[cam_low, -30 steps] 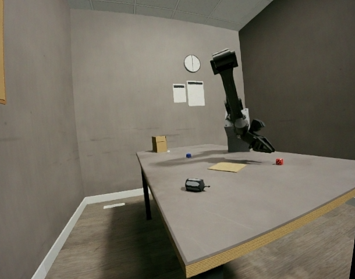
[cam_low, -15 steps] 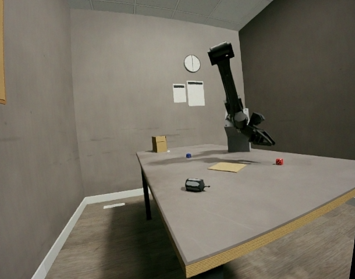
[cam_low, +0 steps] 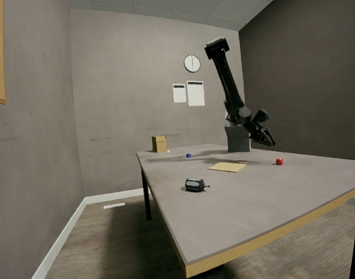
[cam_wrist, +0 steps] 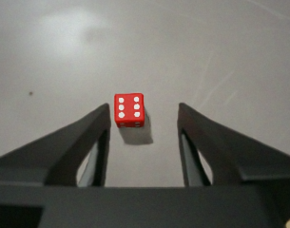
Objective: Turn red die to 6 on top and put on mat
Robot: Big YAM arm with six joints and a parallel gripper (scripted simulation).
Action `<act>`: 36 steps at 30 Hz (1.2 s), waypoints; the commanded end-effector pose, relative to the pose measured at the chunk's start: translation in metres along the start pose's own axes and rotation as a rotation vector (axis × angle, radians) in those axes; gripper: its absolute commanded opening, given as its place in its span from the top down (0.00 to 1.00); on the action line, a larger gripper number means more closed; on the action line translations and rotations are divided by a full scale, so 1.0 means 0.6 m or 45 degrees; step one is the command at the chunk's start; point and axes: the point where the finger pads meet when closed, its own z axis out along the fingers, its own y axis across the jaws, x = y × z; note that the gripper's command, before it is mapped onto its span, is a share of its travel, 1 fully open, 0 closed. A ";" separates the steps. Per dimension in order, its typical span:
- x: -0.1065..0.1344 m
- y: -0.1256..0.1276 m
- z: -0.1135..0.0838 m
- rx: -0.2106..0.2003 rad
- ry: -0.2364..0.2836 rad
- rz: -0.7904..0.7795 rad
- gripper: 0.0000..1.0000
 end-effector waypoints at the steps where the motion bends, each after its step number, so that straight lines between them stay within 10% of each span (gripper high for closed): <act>1: -0.032 0.008 0.005 -0.057 0.104 -0.036 0.61; 6: -0.066 -0.002 0.014 -0.040 0.437 -0.011 0.61; 8: -0.066 -0.002 0.014 -0.040 0.437 -0.011 0.61; 15: -0.086 0.005 0.024 -0.043 0.888 -0.043 0.61; 19: -0.096 0.009 0.028 -0.049 1.042 -0.035 0.61; 28: -0.103 0.000 0.027 -0.034 1.104 -0.021 0.61; 29: -0.103 0.000 0.027 -0.034 1.104 -0.021 0.00; 36: -0.105 -0.001 0.029 -0.028 1.096 -0.016 0.00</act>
